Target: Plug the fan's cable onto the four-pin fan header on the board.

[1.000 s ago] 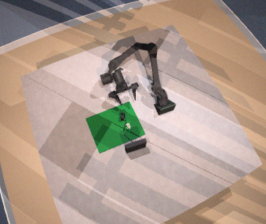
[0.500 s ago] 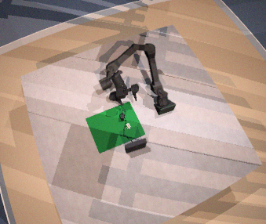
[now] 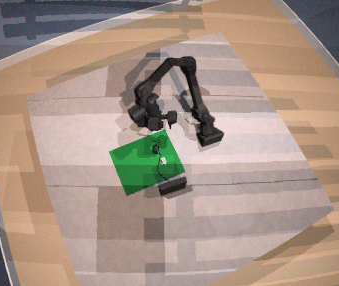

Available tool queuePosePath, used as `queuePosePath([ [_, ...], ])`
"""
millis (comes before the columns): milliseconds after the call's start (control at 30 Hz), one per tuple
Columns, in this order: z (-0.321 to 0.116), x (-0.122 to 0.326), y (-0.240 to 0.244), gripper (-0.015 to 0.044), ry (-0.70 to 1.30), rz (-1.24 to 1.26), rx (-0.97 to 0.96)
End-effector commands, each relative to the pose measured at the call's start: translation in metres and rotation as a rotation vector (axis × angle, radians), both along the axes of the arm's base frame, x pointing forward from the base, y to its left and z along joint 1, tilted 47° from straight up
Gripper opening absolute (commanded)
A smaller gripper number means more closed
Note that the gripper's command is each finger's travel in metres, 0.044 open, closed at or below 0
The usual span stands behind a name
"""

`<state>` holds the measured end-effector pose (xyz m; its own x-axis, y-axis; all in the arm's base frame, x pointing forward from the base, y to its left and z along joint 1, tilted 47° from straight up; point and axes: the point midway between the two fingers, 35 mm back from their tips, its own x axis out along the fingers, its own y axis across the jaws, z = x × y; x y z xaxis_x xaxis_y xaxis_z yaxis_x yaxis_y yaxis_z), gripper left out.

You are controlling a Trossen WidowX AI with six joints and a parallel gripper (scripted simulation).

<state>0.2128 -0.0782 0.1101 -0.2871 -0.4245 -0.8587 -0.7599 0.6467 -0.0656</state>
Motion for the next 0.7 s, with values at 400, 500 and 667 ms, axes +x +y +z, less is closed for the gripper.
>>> queuePosePath([
  [400, 0.014, 0.019, 0.008, 0.0440, -0.075, 0.044, -0.276],
  [500, 0.014, 0.020, 0.010, 0.0440, -0.075, 0.047, -0.275],
  [667, 0.012, 0.059, 0.065, 0.0440, -0.090, 0.119, -0.265],
])
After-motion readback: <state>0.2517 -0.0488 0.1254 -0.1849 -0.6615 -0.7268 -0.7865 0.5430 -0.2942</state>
